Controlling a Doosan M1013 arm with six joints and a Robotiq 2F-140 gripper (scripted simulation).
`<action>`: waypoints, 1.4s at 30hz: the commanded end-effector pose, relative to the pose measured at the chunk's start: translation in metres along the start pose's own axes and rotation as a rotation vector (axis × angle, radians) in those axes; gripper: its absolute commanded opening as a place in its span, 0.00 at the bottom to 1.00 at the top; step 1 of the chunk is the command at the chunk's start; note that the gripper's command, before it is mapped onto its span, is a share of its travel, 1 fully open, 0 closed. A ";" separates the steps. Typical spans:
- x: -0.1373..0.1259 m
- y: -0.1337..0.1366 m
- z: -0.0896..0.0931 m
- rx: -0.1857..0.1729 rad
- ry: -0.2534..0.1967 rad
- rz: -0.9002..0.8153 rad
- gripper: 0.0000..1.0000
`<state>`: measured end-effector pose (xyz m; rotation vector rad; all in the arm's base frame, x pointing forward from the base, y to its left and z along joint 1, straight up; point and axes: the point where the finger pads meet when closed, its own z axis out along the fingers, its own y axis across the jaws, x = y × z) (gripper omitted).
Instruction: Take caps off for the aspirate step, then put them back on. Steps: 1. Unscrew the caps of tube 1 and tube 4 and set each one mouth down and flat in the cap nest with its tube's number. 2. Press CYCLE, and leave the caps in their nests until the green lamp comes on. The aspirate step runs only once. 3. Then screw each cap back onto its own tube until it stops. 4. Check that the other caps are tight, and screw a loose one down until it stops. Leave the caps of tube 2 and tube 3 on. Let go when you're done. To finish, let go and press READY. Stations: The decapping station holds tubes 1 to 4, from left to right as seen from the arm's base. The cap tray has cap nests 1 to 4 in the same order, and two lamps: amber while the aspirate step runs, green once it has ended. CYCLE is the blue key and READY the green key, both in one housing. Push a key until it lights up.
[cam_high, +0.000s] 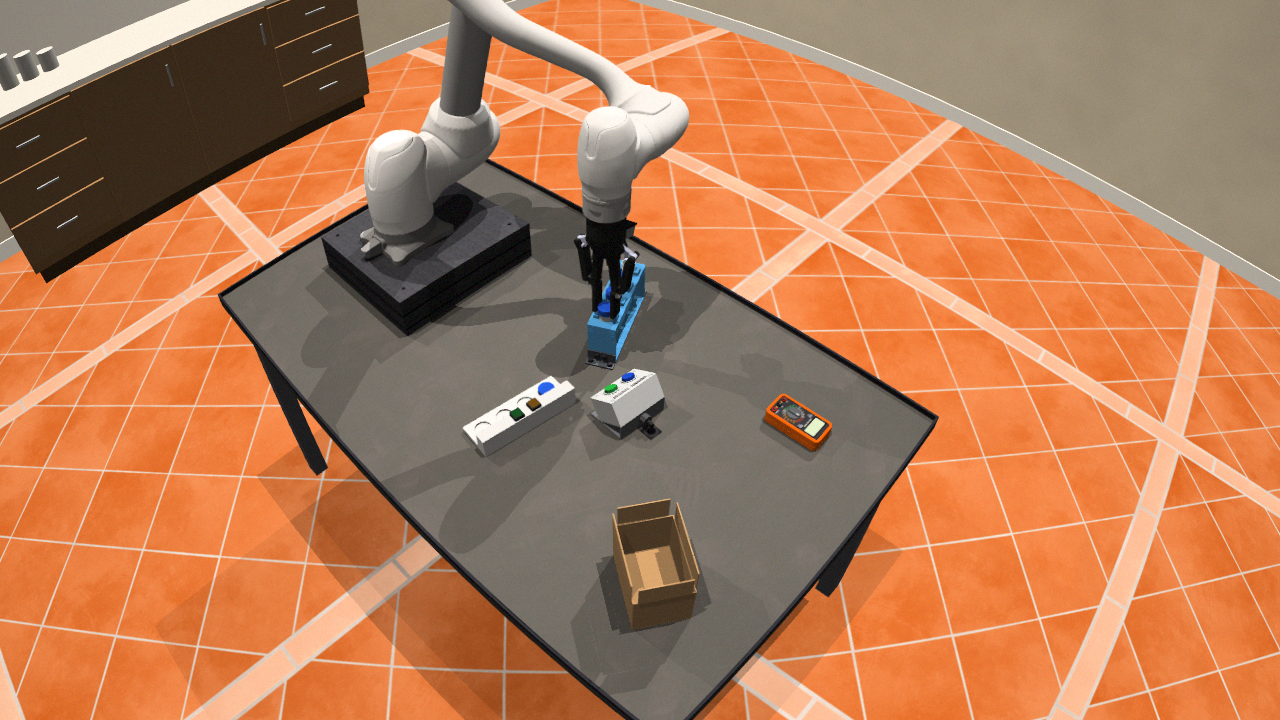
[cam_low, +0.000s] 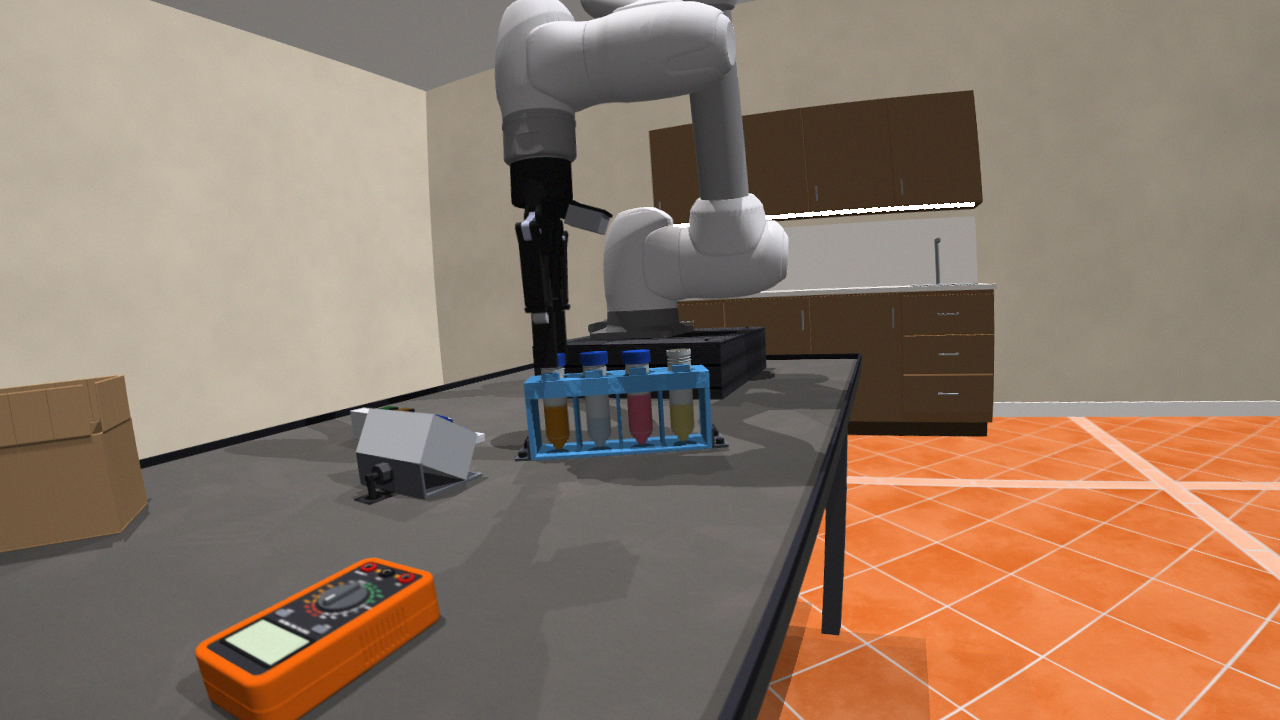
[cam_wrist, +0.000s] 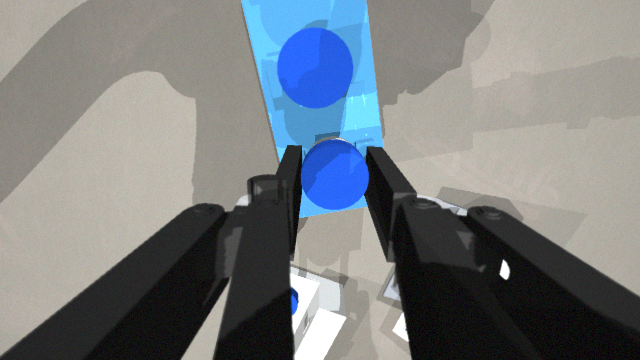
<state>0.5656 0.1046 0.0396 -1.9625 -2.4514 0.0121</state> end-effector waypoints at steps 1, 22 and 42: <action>0.000 0.001 -0.001 -0.003 0.009 -0.176 0.30; 0.000 0.001 -0.001 -0.005 0.008 -0.723 0.41; 0.000 0.001 -0.001 -0.003 0.011 0.028 0.41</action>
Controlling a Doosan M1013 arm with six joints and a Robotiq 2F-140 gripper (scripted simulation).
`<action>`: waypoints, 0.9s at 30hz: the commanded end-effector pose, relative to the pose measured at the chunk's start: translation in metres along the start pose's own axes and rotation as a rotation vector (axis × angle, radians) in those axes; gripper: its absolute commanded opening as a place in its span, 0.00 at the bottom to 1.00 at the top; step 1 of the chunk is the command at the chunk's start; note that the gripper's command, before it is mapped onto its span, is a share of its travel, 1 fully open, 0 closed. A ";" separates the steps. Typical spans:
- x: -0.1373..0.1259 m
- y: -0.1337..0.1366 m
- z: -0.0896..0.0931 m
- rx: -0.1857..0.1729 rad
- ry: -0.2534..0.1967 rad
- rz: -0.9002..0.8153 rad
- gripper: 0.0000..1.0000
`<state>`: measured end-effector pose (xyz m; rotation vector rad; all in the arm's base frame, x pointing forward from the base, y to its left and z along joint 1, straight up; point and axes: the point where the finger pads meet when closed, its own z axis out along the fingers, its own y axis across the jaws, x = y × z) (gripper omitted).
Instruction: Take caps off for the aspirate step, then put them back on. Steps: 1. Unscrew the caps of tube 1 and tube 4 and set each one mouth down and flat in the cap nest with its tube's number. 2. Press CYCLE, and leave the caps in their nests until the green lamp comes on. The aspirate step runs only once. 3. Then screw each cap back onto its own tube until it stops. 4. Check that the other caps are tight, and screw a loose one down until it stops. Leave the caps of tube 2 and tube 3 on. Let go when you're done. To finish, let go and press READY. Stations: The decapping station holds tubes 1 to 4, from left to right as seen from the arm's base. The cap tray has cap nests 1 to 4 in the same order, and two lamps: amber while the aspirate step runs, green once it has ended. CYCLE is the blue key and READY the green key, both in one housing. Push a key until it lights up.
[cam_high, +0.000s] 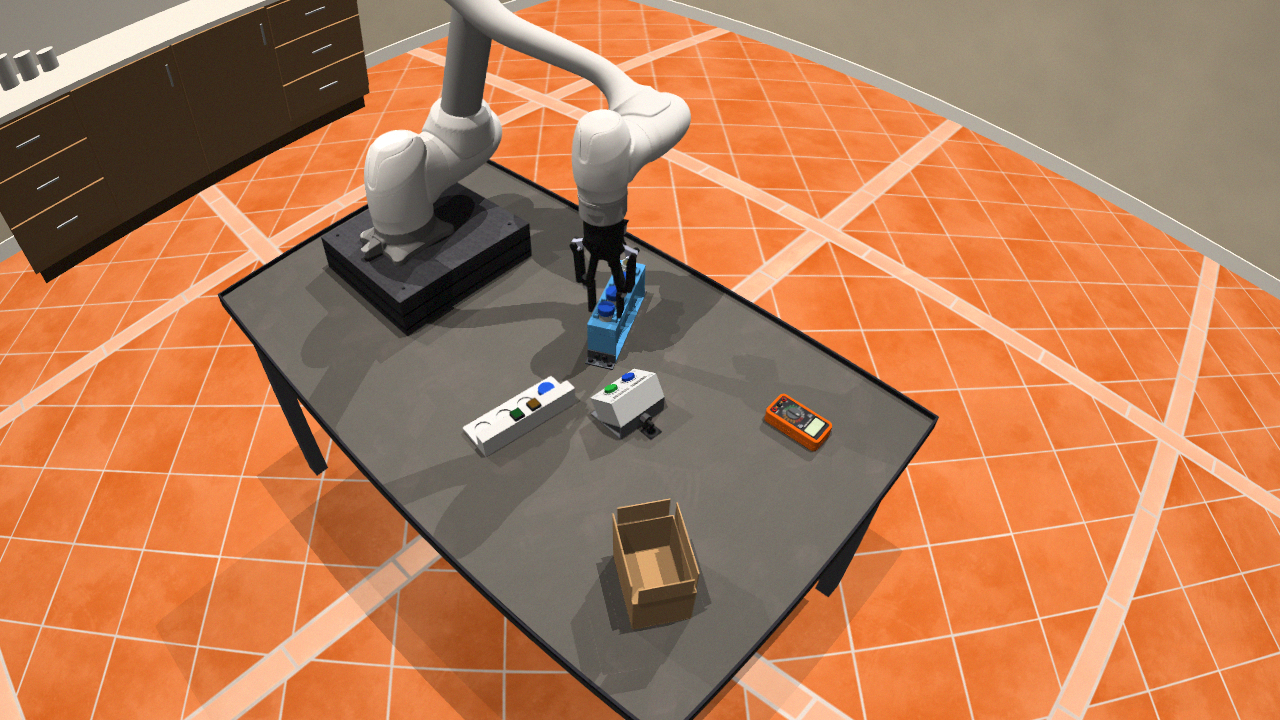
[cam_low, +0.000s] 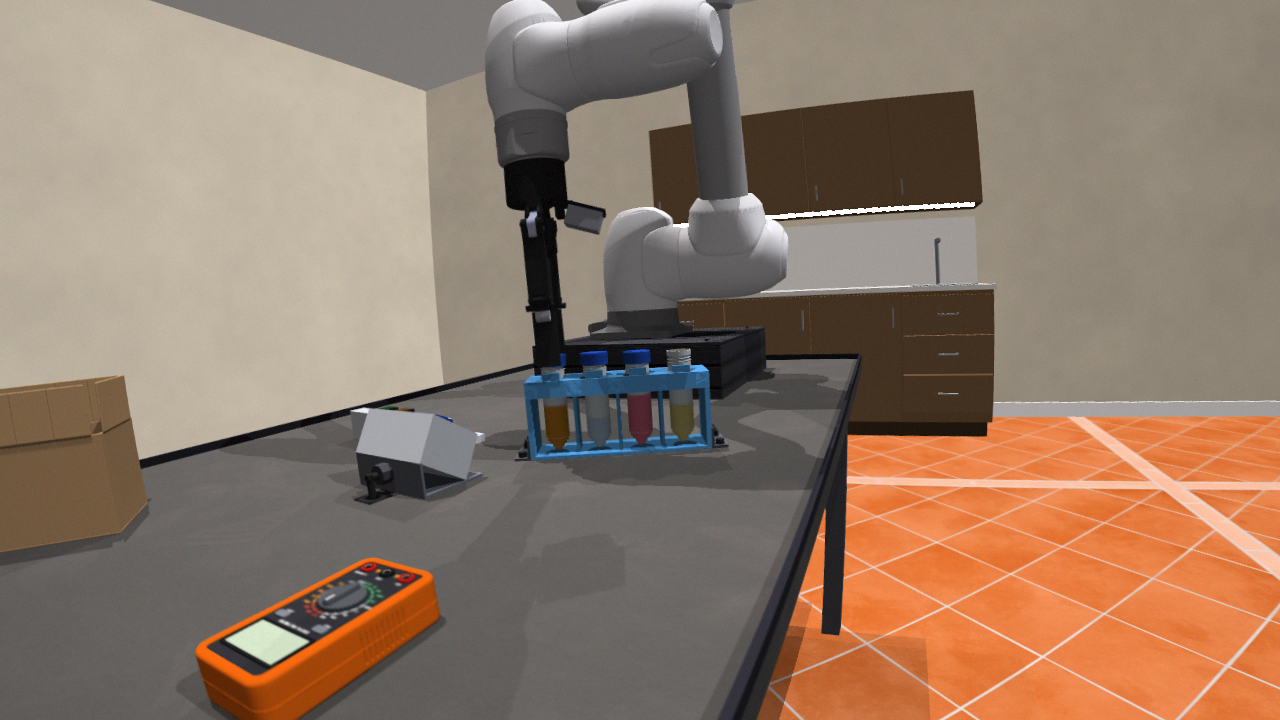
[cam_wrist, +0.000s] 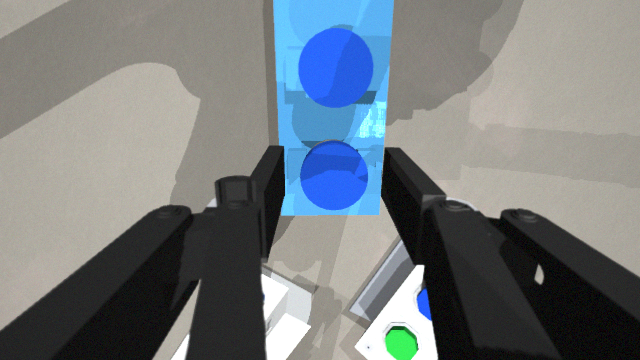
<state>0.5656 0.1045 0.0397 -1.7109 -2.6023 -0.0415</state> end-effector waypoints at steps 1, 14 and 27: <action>0.000 0.001 -0.001 0.007 -0.032 0.249 0.41; 0.000 0.001 -0.001 0.007 -0.032 0.249 0.30; 0.000 0.001 -0.001 0.011 -0.031 -0.001 0.30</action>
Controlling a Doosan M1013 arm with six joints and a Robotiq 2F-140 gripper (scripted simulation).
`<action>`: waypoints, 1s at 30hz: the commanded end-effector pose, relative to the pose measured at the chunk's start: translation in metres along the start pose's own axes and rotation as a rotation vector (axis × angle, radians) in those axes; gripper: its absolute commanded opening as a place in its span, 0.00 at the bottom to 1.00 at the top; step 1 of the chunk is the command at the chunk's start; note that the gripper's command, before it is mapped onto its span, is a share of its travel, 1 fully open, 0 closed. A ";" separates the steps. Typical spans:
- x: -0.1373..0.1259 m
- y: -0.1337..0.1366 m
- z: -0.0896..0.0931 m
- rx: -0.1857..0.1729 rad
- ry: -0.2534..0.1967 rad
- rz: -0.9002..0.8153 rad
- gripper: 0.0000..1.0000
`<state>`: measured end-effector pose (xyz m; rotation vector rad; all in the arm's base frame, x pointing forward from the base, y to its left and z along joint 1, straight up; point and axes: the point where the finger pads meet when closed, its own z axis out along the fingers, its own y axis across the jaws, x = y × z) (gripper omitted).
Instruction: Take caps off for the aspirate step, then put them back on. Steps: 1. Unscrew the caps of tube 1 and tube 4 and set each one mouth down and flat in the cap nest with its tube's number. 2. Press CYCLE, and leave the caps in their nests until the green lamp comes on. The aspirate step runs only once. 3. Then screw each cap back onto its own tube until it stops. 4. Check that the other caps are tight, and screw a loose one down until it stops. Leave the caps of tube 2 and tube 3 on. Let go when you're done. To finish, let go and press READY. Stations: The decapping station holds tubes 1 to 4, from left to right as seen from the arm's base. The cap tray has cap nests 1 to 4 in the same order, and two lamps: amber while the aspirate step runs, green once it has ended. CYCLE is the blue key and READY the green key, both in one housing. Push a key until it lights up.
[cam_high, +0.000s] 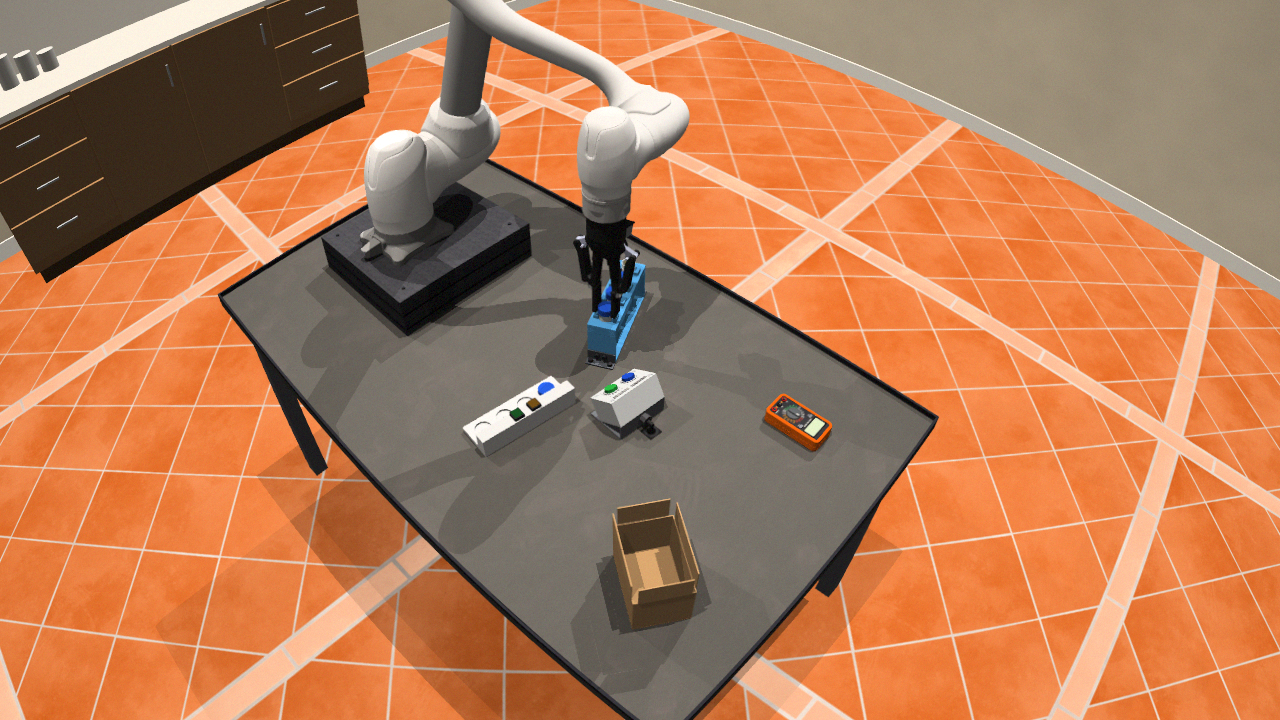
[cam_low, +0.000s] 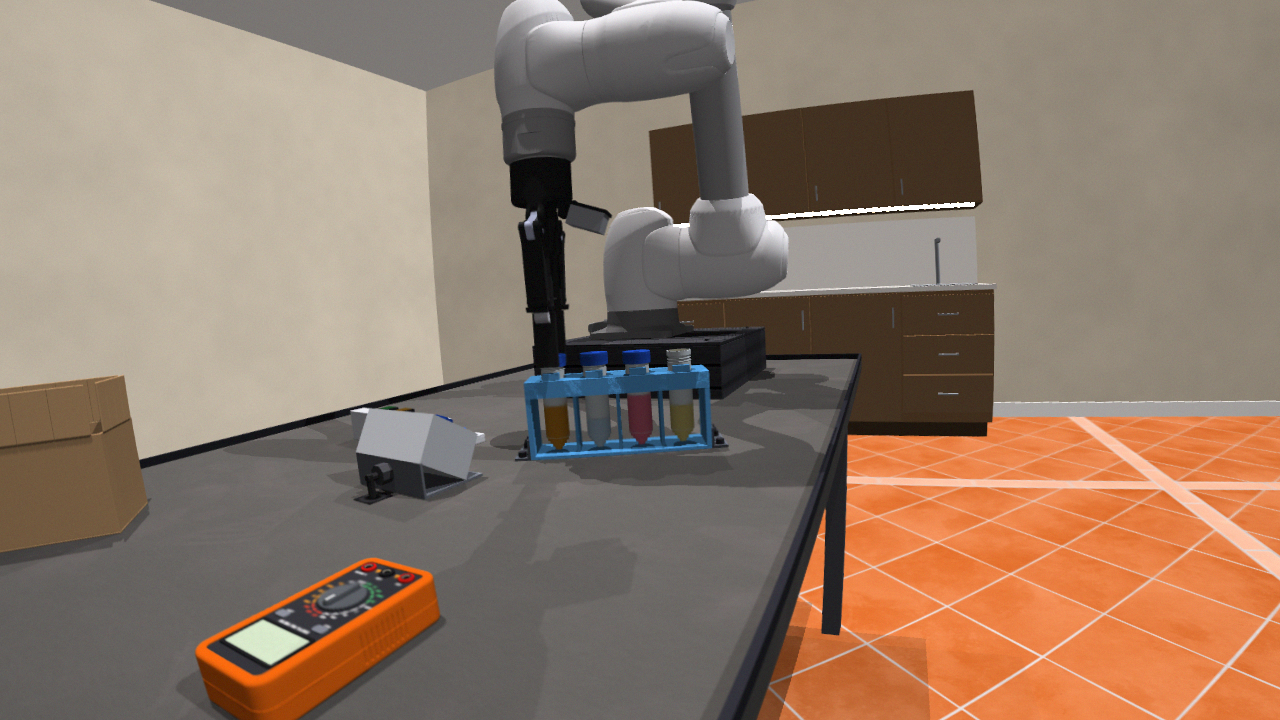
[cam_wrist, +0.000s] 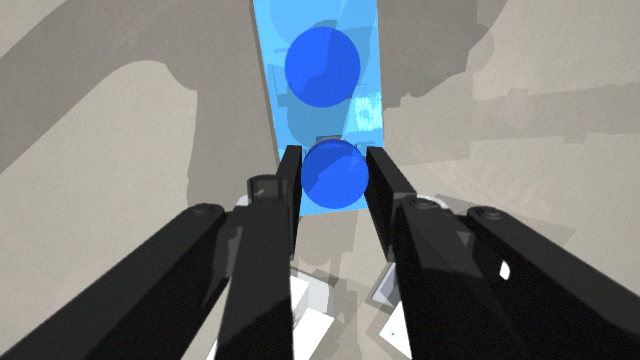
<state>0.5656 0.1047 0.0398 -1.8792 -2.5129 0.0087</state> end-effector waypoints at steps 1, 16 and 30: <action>0.000 0.001 -0.001 -0.003 0.006 -0.172 0.30; 0.000 0.001 -0.001 -0.004 0.006 -0.395 0.41; 0.000 0.001 -0.003 -0.003 0.006 -0.134 0.41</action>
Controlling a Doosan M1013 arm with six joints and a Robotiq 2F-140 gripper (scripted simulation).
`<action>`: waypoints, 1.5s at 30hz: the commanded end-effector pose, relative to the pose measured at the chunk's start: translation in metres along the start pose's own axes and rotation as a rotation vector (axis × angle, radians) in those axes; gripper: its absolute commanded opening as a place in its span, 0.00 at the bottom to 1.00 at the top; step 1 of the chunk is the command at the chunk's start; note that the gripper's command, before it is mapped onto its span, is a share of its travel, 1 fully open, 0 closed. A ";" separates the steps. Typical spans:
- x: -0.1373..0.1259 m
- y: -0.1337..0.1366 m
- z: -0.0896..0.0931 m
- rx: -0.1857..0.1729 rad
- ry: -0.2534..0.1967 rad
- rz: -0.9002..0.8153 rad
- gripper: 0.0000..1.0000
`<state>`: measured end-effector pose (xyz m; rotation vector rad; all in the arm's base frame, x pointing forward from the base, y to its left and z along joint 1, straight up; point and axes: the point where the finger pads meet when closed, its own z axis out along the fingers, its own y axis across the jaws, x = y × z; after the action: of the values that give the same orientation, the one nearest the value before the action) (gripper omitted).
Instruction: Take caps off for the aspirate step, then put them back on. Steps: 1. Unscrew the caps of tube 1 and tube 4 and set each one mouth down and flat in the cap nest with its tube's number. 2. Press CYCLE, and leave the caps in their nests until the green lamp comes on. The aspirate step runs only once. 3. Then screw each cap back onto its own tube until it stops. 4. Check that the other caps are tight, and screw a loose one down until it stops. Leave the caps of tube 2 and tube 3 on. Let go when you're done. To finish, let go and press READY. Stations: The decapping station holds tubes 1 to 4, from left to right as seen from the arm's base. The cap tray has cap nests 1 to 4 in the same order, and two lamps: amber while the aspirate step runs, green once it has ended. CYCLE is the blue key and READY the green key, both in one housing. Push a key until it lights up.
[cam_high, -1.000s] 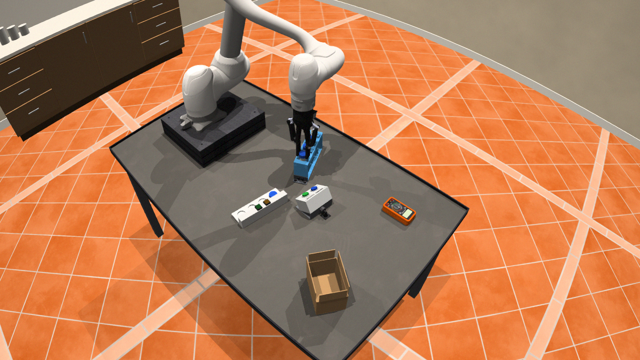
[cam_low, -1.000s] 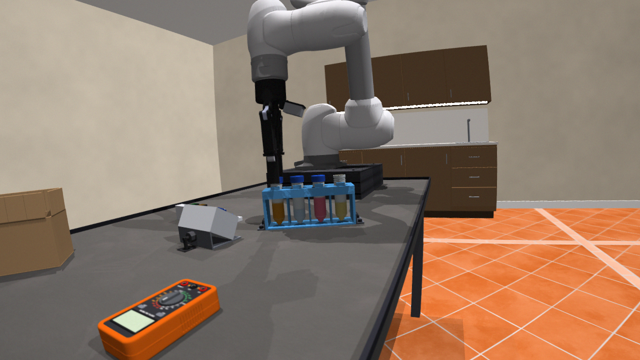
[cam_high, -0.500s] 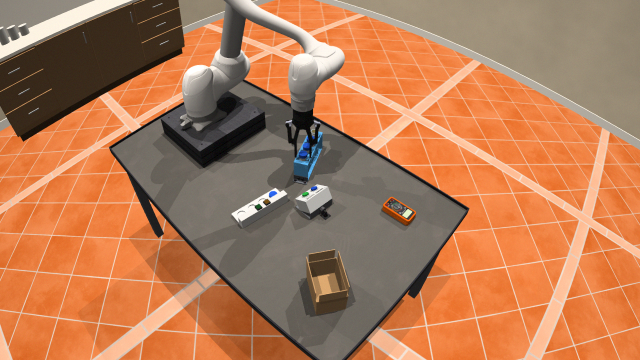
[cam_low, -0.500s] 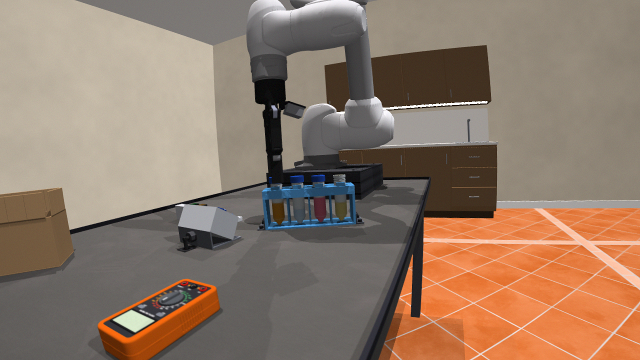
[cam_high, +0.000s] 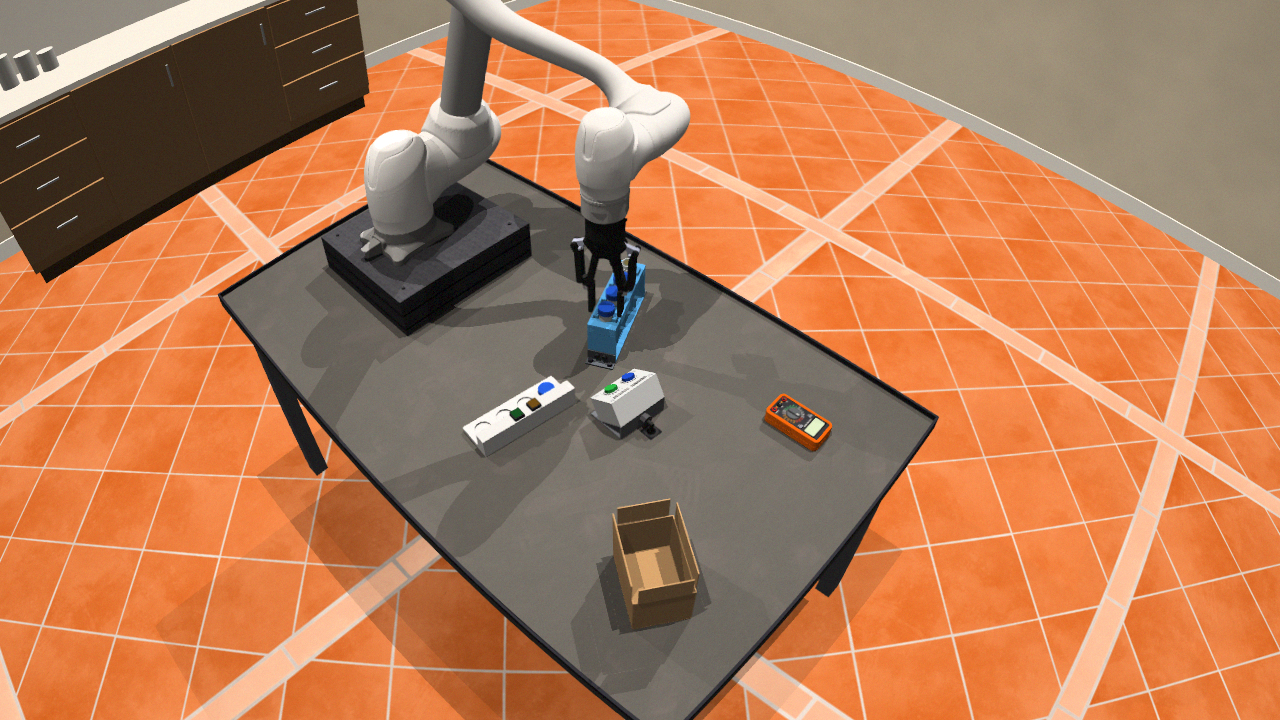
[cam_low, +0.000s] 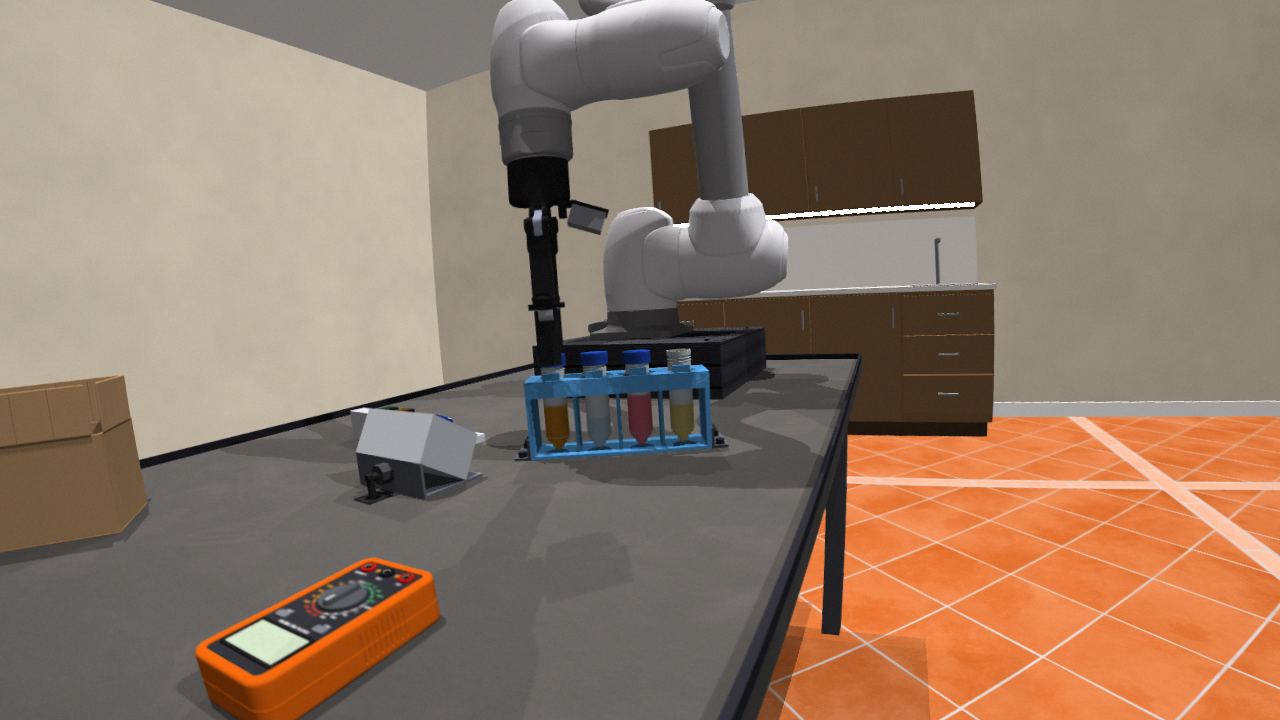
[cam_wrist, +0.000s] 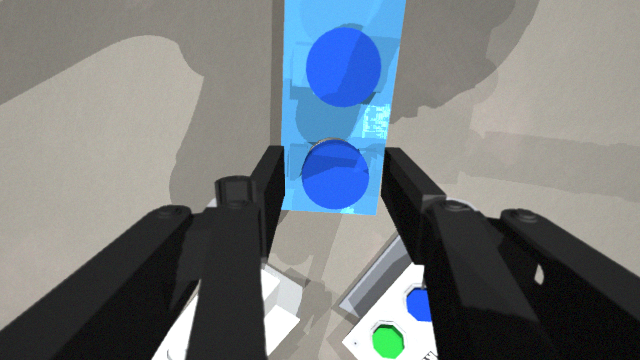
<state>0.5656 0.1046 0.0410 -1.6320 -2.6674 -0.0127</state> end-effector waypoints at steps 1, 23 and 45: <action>0.000 0.001 -0.002 0.002 -0.010 0.053 0.41; 0.000 0.001 -0.007 0.002 -0.010 0.053 0.30; -0.028 -0.017 -0.042 0.004 -0.010 -0.263 0.30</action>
<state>0.5650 0.0976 0.0827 -1.6074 -2.6939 0.0063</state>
